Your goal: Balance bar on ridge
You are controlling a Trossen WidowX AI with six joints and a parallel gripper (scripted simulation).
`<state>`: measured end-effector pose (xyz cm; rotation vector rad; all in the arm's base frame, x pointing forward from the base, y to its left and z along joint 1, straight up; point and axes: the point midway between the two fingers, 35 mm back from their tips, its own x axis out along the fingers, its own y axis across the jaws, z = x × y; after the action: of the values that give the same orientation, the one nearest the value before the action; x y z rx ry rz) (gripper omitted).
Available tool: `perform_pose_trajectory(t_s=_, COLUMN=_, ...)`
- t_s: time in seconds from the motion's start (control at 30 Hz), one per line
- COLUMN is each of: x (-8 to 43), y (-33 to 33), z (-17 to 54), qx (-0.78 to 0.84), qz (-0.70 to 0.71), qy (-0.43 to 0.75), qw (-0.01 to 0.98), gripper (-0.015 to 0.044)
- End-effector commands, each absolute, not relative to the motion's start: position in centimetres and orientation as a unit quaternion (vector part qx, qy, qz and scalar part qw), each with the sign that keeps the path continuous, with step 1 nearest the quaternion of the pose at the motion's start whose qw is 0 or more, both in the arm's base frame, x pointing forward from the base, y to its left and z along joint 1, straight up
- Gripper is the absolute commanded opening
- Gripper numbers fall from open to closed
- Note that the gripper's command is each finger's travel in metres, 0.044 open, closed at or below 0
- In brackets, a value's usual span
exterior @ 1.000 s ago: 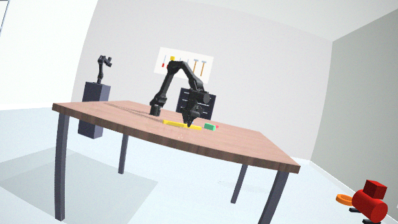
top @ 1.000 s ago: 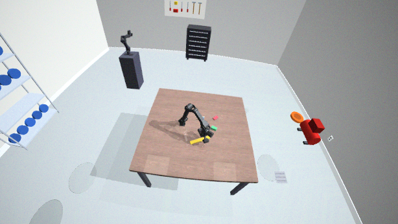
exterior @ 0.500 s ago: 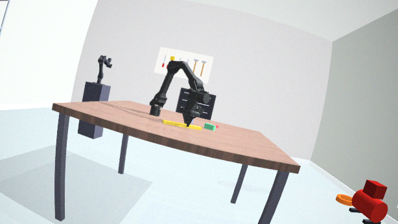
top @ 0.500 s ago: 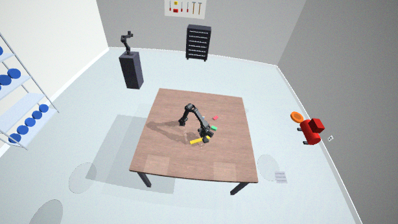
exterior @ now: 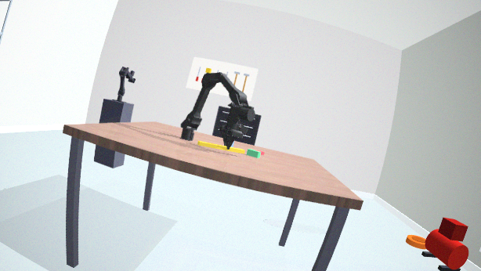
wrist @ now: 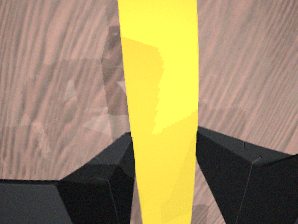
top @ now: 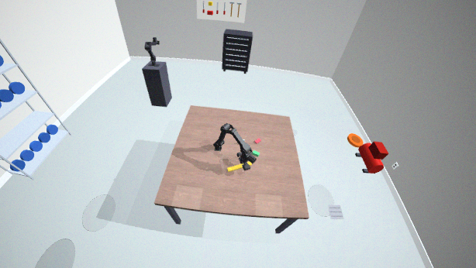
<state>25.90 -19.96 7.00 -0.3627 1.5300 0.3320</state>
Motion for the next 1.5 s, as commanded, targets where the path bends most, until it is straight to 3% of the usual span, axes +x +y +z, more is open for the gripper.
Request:
perform_pose_trajectory(t_s=0.0, x=26.0, y=-20.1, z=8.0, qx=-0.164, qz=0.148, qy=0.684, qw=0.695, gripper=0.0)
perform_pose_trajectory(t_s=1.07, x=25.6, y=-19.6, z=15.9, qx=-0.165, qz=0.15, qy=0.683, qw=0.695, gripper=0.0)
perform_pose_trajectory(t_s=1.47, x=27.7, y=-15.6, z=15.9, qx=-0.227, qz=0.213, qy=0.665, qw=0.678, gripper=0.0)
